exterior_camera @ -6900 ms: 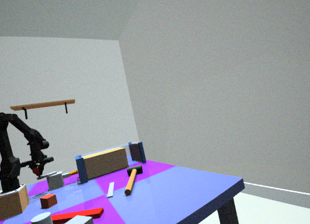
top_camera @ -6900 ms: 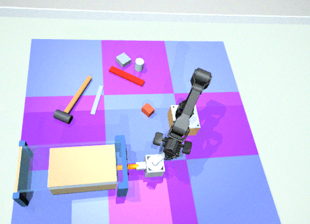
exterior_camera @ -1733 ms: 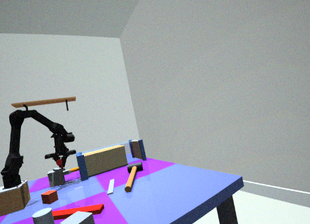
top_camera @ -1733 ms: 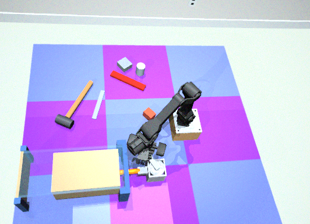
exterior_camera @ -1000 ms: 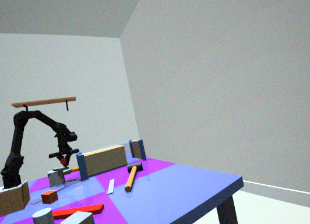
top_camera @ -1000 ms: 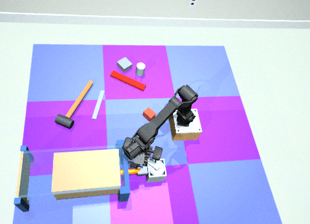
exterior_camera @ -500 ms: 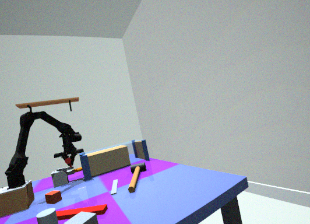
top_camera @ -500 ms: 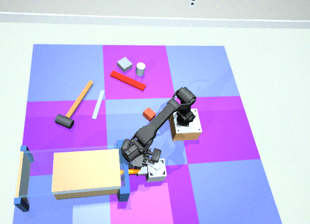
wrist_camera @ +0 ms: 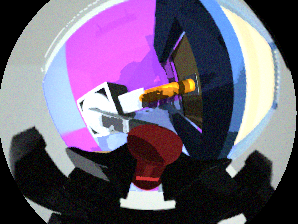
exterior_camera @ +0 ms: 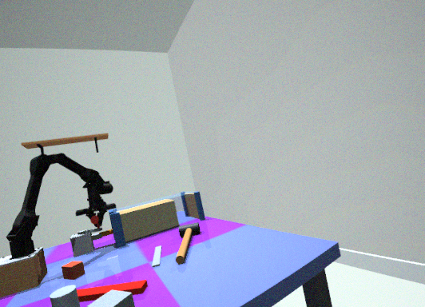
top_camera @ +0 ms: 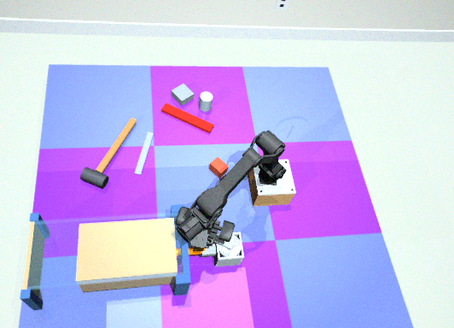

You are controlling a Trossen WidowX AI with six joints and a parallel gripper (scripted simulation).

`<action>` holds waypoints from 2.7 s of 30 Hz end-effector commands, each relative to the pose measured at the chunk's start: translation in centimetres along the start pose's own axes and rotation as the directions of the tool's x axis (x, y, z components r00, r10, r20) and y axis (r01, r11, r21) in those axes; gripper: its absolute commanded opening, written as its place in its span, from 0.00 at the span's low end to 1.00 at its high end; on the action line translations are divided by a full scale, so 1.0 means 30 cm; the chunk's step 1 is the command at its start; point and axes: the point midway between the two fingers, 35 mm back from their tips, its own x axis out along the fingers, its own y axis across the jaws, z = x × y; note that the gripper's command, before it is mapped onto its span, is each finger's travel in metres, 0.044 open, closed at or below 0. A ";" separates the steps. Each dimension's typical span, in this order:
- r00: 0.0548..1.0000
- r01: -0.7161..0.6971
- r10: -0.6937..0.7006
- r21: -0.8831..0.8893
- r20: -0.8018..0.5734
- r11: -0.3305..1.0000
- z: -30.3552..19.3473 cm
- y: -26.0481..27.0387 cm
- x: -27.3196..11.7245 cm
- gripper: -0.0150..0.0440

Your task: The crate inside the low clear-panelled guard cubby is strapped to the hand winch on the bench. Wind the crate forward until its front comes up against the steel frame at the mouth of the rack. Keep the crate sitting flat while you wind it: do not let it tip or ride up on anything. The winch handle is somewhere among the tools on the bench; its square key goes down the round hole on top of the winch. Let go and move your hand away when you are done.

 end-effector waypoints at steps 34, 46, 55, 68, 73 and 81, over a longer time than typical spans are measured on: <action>0.998 0.007 -0.006 -0.015 0.062 1.000 0.182 0.050 -0.029 0.25; 0.998 0.006 -0.005 -0.015 0.063 1.000 0.217 0.073 -0.031 0.25; 0.998 0.005 -0.004 -0.015 0.063 1.000 0.238 0.091 -0.033 0.25; 0.998 0.004 -0.003 -0.015 0.064 1.000 0.271 0.124 -0.036 0.25; 0.998 0.004 -0.003 -0.015 0.064 1.000 0.282 0.138 -0.036 0.25; 0.998 0.003 -0.002 -0.015 0.065 1.000 0.298 0.161 -0.038 0.25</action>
